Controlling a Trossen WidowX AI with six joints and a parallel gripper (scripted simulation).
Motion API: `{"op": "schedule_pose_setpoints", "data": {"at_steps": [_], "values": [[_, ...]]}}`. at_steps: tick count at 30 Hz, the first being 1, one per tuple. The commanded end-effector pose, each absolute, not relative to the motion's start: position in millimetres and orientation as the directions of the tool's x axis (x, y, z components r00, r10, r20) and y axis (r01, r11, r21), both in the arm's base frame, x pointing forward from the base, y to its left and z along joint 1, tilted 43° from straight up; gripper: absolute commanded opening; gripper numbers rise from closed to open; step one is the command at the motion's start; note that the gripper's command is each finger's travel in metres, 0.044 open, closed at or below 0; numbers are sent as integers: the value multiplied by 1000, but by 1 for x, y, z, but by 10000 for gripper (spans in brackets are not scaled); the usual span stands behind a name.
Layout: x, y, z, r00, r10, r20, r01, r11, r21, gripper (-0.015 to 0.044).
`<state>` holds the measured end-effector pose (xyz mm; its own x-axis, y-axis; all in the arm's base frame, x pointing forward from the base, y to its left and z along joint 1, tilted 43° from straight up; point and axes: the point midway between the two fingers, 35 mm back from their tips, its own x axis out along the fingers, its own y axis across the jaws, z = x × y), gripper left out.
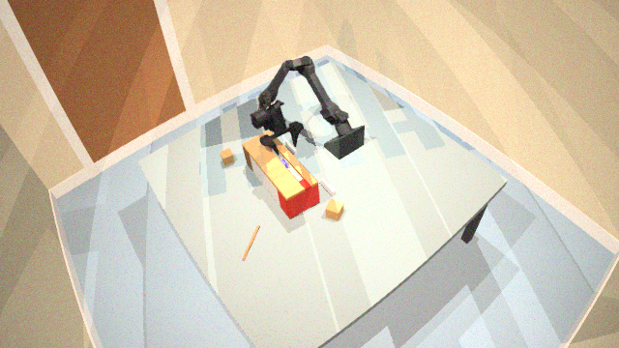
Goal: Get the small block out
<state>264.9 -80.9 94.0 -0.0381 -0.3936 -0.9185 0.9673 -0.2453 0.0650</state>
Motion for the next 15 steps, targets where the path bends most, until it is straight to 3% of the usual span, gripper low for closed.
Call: {"op": "schedule_pose_setpoints", "data": {"at_steps": [1, 15], "values": [[263, -86, 88, -45, -397, -917, 968, -242, 58, 400], [259, -99, 70, -45, -399, -916, 968, -242, 58, 400]]}}
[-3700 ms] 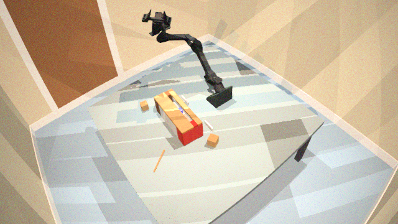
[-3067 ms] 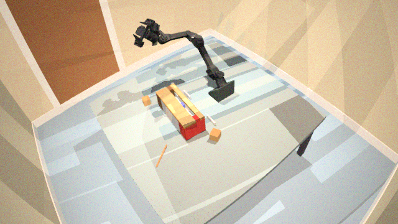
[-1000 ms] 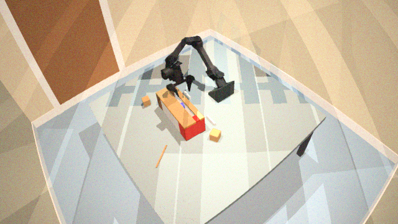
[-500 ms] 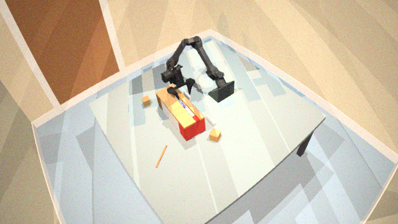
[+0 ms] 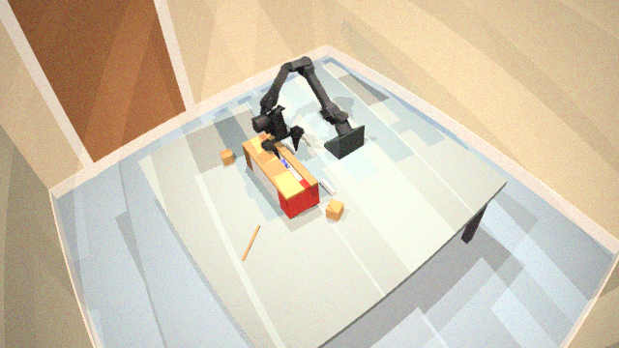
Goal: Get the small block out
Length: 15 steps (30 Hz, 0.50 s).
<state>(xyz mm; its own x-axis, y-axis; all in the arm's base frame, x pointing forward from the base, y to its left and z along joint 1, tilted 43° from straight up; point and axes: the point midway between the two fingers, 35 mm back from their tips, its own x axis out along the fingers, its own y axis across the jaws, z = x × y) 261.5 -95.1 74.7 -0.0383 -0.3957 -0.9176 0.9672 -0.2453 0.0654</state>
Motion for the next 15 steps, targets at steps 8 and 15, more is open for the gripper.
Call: {"op": "schedule_pose_setpoints", "data": {"at_steps": [8, 15], "values": [[264, -87, 66, -40, -395, -918, 968, -245, 63, 400], [267, -75, 54, -40, -394, -918, 968, -245, 62, 400]]}}
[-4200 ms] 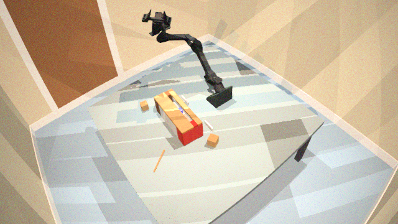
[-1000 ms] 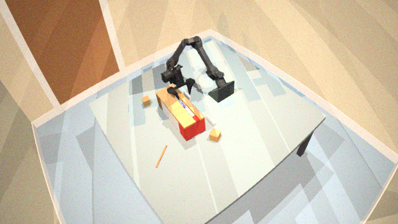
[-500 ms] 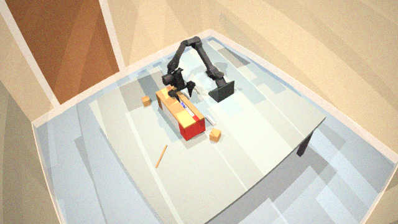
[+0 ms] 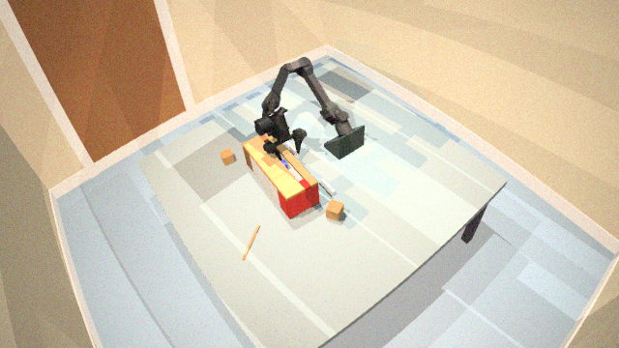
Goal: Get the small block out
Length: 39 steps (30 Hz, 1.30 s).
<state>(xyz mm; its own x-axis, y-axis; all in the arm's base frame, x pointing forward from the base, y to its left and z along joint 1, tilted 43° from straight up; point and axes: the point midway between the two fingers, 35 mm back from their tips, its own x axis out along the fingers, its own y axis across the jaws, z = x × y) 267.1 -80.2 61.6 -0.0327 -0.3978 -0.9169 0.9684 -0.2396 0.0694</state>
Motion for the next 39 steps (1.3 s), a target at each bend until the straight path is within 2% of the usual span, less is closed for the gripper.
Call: {"op": "schedule_pose_setpoints", "data": {"at_steps": [1, 21, 39], "values": [[268, -73, 52, -40, -394, -918, 968, -245, 62, 400], [277, -42, 22, -40, -392, -919, 968, -245, 62, 400], [274, -47, 27, -40, -393, -919, 968, -245, 62, 400]]}}
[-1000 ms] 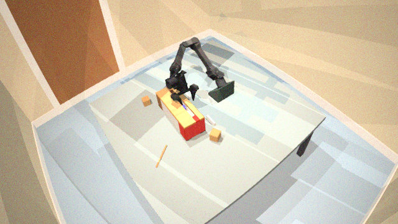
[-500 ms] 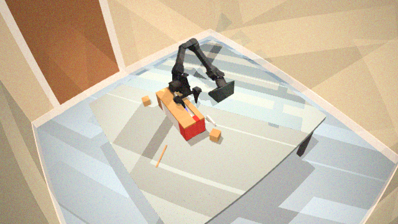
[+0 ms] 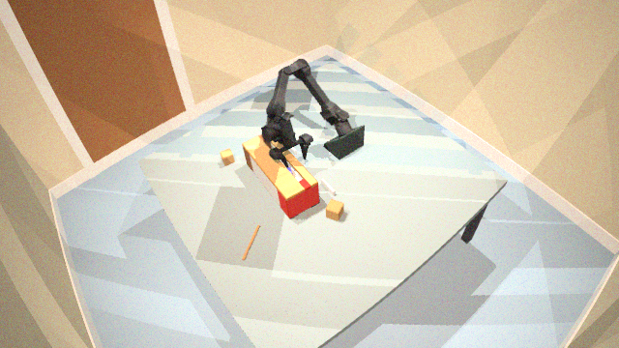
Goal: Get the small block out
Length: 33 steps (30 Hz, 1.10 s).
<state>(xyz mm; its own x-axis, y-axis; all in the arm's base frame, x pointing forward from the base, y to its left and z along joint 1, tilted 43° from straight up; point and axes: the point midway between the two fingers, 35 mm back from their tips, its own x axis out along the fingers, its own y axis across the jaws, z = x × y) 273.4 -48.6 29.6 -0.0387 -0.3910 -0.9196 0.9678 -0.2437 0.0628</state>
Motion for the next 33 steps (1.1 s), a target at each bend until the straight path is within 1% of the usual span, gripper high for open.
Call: {"op": "schedule_pose_setpoints", "data": {"at_steps": [1, 23, 33], "values": [[274, -46, 27, -40, -393, -919, 968, -245, 62, 400], [279, -31, 12, -40, -392, -919, 968, -245, 62, 400], [277, -38, 19, -40, -392, -919, 968, -245, 62, 400]]}}
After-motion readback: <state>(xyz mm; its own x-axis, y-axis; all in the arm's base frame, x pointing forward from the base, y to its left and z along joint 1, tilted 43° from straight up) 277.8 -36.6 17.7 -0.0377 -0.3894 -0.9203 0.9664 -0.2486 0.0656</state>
